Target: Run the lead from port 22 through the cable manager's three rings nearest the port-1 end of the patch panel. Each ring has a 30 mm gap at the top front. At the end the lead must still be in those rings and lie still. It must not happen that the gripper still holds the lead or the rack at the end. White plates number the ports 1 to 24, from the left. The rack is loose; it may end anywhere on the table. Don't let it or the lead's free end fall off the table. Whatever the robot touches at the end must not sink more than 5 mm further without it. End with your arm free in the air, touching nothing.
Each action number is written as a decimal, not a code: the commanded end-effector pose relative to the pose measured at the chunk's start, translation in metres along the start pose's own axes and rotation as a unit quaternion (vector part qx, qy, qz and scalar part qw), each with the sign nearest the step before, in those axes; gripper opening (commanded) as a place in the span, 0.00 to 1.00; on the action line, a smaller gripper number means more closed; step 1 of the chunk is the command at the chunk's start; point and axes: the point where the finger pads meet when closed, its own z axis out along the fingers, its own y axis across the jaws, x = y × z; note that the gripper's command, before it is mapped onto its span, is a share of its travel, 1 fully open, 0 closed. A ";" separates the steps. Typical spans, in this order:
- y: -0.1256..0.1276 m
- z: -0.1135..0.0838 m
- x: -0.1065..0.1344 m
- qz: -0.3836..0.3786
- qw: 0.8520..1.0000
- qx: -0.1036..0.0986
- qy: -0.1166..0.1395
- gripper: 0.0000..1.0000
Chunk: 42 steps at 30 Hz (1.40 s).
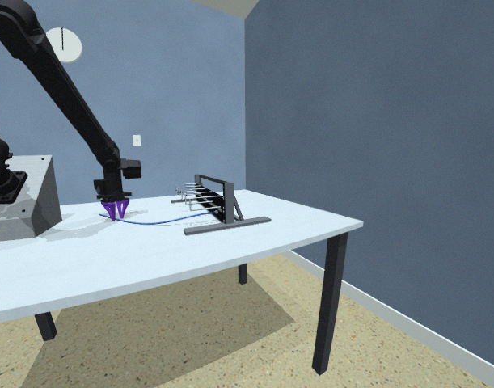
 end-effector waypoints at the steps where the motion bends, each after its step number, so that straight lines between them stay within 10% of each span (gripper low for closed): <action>1: -0.009 0.001 0.010 0.011 1.000 0.007 0.003 0.32; 10: -0.009 0.001 0.010 0.011 1.000 0.007 0.003 0.32; 11: -0.009 0.001 0.010 0.011 1.000 0.007 0.003 0.00; 42: -0.007 0.003 0.007 0.008 1.000 0.004 0.002 0.00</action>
